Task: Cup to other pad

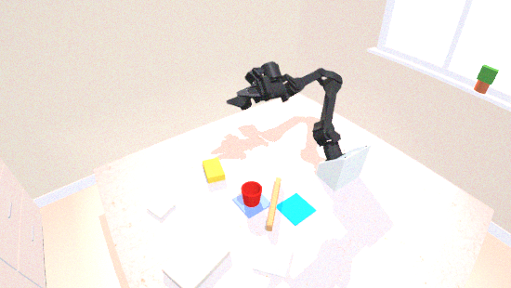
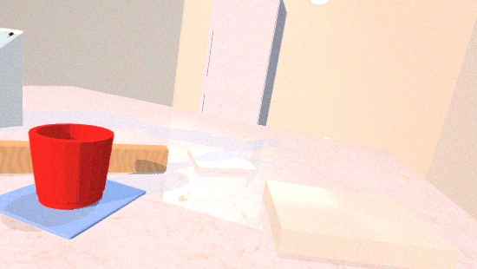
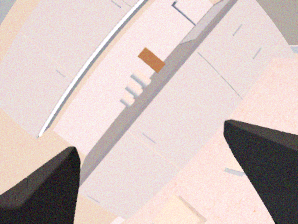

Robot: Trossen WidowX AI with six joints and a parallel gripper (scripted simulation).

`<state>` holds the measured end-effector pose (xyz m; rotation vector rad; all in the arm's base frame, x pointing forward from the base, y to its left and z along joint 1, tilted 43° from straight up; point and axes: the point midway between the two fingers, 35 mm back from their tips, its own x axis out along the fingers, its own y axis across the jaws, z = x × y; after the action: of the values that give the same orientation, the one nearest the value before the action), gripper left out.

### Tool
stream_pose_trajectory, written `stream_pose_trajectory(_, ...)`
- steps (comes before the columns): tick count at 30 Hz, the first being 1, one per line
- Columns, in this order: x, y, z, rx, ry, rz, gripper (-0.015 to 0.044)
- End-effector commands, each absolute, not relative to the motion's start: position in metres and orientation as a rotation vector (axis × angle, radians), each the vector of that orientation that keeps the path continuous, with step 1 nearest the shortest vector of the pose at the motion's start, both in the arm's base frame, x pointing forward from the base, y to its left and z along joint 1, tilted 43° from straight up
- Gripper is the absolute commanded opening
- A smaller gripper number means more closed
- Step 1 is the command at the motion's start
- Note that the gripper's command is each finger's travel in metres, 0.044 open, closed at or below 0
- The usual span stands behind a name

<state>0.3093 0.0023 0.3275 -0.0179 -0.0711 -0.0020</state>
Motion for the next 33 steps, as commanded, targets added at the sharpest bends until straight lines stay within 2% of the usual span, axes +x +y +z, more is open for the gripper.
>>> stream_pose_trajectory(1,0.311,0.002,0.325,-0.005,-0.059,-0.005,0.0374)
stream_pose_trajectory(10,0.361,-0.013,0.206,0.518,0.494,-0.362,0.0148)
stream_pose_trajectory(18,0.35,-0.029,0.112,0.727,0.752,-0.961,0.0148)
stream_pose_trajectory(25,0.323,-0.046,0.071,0.645,0.686,-1.467,0.0148)
stream_pose_trajectory(33,0.319,-0.049,0.071,0.627,0.668,-1.505,0.0148)
